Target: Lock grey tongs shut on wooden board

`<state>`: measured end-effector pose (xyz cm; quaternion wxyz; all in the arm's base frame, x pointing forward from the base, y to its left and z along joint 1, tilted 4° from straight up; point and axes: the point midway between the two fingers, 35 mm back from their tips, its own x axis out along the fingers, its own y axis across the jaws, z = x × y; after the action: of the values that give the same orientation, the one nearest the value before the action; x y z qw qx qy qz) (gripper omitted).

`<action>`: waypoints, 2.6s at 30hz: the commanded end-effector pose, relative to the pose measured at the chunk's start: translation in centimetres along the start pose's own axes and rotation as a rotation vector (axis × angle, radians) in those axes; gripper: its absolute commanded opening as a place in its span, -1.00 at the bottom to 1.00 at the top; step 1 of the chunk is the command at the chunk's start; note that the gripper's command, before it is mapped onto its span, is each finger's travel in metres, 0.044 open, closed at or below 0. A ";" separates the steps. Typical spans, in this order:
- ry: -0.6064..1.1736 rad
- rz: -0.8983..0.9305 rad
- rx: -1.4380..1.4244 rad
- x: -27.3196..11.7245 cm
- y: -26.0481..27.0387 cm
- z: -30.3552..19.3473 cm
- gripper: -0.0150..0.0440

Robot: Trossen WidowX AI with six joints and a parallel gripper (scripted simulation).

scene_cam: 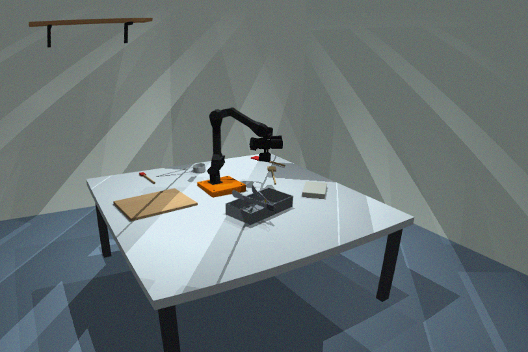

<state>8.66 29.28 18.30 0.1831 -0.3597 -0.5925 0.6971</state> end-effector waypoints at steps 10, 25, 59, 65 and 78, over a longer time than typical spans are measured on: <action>0.245 0.209 0.691 -5.9 3.7 -5.6 1.00; 0.808 0.227 1.693 -18.0 9.7 -9.7 1.00; 2.195 -0.860 2.887 -40.4 17.9 -4.0 1.00; 2.195 -0.860 2.887 -40.4 17.9 -4.0 1.00; 2.193 -0.860 2.887 -40.1 18.5 -4.2 1.00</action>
<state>41.95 0.73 12.58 -0.7063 0.0223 -0.7075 0.0000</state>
